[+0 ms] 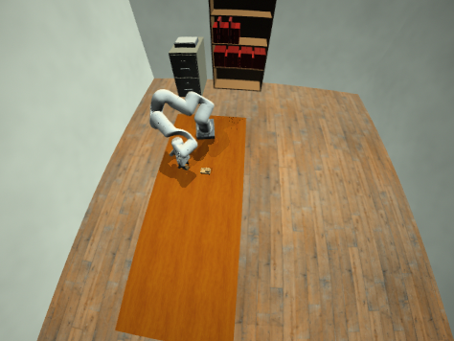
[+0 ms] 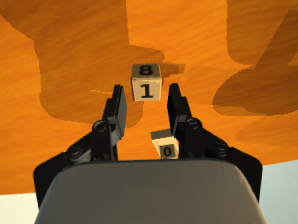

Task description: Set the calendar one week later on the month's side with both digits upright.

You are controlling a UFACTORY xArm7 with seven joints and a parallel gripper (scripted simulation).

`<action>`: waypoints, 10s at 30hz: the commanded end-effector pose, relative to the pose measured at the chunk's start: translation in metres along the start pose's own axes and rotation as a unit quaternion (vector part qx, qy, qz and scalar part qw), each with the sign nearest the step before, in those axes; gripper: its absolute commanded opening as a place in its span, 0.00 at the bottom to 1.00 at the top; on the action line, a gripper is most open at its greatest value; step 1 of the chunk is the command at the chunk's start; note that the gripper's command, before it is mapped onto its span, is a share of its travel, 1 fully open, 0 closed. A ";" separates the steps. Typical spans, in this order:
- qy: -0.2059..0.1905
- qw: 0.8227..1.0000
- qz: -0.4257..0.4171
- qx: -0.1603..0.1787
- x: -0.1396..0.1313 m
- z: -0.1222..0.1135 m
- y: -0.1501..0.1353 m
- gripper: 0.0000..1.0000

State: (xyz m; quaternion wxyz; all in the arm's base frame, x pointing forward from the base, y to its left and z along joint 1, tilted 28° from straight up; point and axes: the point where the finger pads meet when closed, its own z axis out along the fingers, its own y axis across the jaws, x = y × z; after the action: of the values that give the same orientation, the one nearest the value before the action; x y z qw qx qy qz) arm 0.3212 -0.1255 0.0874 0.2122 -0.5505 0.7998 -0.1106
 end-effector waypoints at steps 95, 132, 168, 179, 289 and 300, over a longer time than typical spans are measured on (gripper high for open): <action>0.353 0.936 0.000 0.001 -0.014 -0.045 -0.001 0.47; 0.462 0.887 0.000 0.001 -0.018 -0.041 -0.001 0.47; 0.462 0.887 0.000 0.001 -0.018 0.000 -0.001 0.47; 0.462 0.887 0.000 0.001 -0.018 0.019 -0.001 0.47; 0.462 0.887 0.000 0.001 -0.018 -0.020 -0.001 0.27; 0.462 0.887 0.000 0.001 -0.018 -0.041 -0.001 0.27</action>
State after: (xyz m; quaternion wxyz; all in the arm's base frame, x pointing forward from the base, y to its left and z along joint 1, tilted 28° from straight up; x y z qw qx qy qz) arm 0.3089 -0.1119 0.1256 -0.1816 -0.4365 0.8073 -0.3531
